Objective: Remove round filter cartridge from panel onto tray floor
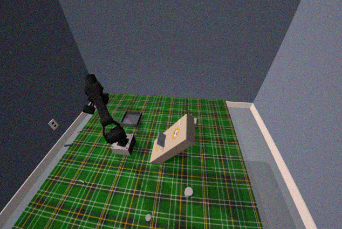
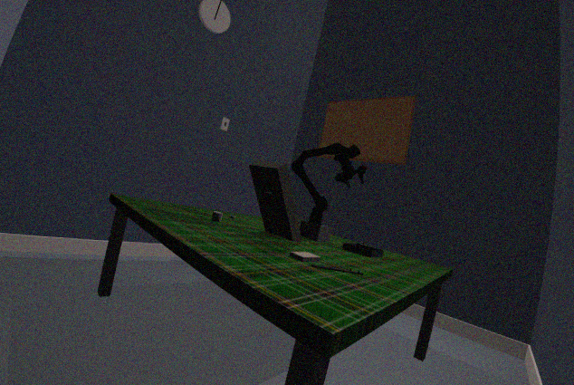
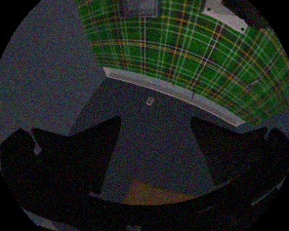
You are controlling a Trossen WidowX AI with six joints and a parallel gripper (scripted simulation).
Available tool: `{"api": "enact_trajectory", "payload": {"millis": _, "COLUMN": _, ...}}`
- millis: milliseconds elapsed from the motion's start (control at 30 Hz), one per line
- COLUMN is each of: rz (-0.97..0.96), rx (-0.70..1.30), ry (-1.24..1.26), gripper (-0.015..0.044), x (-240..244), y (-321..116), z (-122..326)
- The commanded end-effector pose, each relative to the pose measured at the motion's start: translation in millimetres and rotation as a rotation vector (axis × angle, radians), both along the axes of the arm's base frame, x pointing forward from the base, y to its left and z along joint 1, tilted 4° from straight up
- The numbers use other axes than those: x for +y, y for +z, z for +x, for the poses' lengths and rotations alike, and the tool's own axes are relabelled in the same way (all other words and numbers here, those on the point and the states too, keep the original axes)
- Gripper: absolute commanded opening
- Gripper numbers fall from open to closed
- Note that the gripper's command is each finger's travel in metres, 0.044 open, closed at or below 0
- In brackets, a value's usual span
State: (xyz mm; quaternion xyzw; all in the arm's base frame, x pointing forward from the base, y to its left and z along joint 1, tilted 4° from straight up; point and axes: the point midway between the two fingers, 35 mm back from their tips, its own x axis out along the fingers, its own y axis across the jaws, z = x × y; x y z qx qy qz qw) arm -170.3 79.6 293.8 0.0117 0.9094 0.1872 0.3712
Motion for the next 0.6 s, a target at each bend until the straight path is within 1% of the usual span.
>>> {"api": "enact_trajectory", "payload": {"millis": 0, "rz": 0.004, "rx": 0.0, "ry": -0.005, "gripper": 0.0374, "x": 1.7, "y": 0.0, "z": 0.3}}
{"api": "enact_trajectory", "payload": {"millis": 133, "rz": 0.117, "rx": -0.023, "ry": -0.061, "gripper": 0.0269, "x": 31.1, "y": -2.1, "z": 8.7}}
{"api": "enact_trajectory", "payload": {"millis": 333, "rz": 0.345, "rx": -0.146, "ry": -0.085, "gripper": 0.0111, "x": 76.7, "y": -9.6, "z": 32.2}}
{"api": "enact_trajectory", "payload": {"millis": 567, "rz": 0.642, "rx": -0.482, "ry": -0.1, "gripper": 0.0109, "x": 139.7, "y": -23.8, "z": 101.4}}
